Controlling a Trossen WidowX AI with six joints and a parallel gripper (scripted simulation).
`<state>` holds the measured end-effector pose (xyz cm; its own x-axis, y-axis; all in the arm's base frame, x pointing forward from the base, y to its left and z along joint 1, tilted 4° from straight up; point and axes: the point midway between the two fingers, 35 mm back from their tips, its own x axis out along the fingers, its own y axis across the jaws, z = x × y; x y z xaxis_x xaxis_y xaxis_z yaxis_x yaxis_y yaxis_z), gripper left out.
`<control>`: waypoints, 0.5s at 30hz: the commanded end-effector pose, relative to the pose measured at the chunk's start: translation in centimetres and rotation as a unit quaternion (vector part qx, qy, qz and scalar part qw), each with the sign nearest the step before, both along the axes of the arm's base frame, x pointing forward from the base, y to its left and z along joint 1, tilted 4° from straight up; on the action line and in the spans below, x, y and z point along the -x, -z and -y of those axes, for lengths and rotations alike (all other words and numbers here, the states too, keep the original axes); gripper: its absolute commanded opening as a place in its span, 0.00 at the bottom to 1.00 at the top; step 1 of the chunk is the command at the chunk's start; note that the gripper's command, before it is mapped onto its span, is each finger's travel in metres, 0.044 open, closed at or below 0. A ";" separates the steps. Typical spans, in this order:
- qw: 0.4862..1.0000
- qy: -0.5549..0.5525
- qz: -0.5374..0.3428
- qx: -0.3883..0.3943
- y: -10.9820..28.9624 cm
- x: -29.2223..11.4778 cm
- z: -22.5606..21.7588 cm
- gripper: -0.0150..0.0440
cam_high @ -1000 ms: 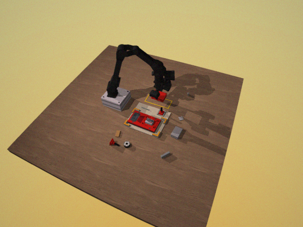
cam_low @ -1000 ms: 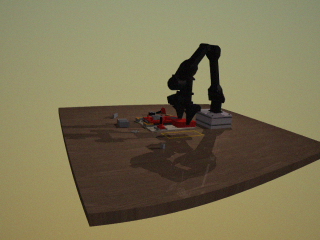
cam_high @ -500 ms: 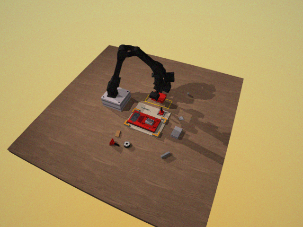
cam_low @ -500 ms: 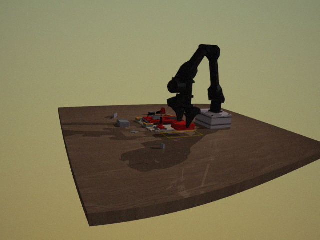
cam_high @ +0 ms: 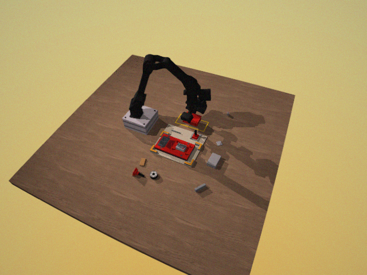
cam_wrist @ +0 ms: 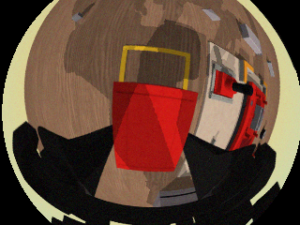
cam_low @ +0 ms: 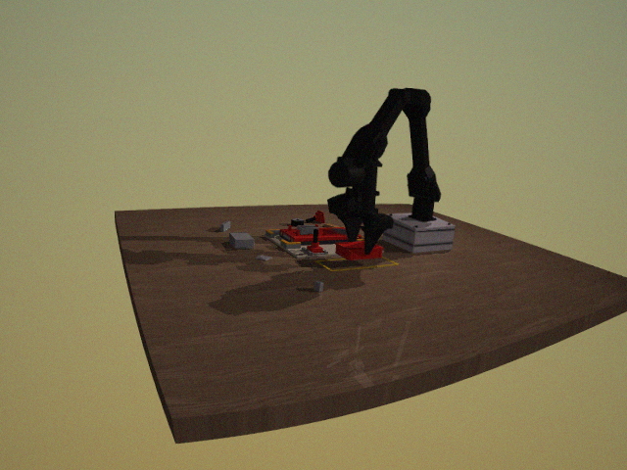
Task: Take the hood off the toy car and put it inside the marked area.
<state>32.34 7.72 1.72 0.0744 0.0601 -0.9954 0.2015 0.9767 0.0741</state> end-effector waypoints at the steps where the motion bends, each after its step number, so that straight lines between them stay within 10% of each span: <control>1: 1.000 0.002 0.001 0.002 0.2 0.0 0.0 0.25; 15: 1.000 0.002 0.001 0.002 0.9 -0.1 0.0 0.25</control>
